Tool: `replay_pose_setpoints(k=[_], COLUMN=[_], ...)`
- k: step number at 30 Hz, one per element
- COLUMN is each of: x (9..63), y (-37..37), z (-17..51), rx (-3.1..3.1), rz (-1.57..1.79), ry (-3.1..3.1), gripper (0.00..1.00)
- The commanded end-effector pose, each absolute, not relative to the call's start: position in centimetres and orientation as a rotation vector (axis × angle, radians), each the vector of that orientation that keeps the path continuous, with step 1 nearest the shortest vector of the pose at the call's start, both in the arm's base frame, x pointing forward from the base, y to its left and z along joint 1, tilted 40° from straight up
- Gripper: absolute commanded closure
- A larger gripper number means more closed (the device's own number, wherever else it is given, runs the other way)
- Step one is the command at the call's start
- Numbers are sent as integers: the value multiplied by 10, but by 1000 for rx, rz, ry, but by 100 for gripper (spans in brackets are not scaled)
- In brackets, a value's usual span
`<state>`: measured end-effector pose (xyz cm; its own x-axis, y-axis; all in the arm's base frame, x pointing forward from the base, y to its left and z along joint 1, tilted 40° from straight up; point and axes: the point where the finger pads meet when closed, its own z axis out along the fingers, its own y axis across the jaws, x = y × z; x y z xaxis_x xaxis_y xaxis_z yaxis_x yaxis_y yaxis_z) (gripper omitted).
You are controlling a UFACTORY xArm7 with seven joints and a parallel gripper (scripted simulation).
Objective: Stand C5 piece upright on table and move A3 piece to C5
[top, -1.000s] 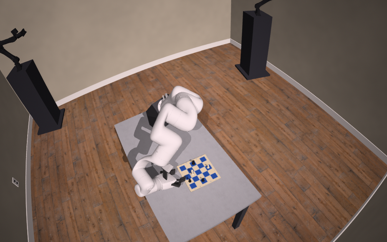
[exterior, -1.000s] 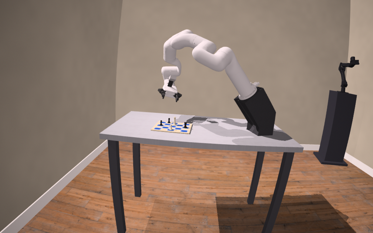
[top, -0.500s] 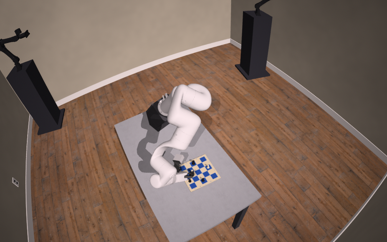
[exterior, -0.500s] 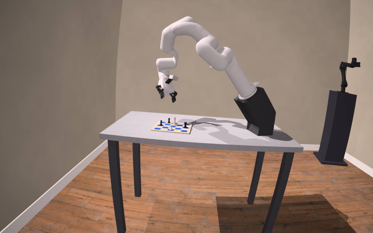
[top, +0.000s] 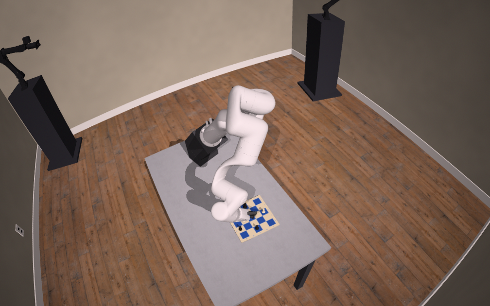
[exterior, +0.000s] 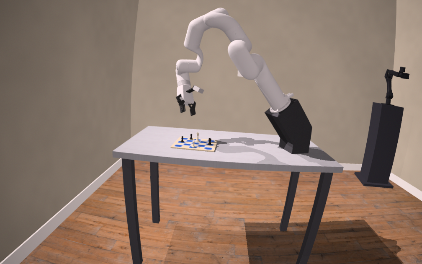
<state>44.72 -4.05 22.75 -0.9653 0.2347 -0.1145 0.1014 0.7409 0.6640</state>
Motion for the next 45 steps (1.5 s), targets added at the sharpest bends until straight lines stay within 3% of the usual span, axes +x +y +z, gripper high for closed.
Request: replay_pose_setpoints(k=[1,23,45], x=[448,448,447], y=[-25,18,20], z=[234,249,250], rx=[190,-54,-61], rz=[839,349,326], ry=[2688,2485,2473], gripper=[0,0,0])
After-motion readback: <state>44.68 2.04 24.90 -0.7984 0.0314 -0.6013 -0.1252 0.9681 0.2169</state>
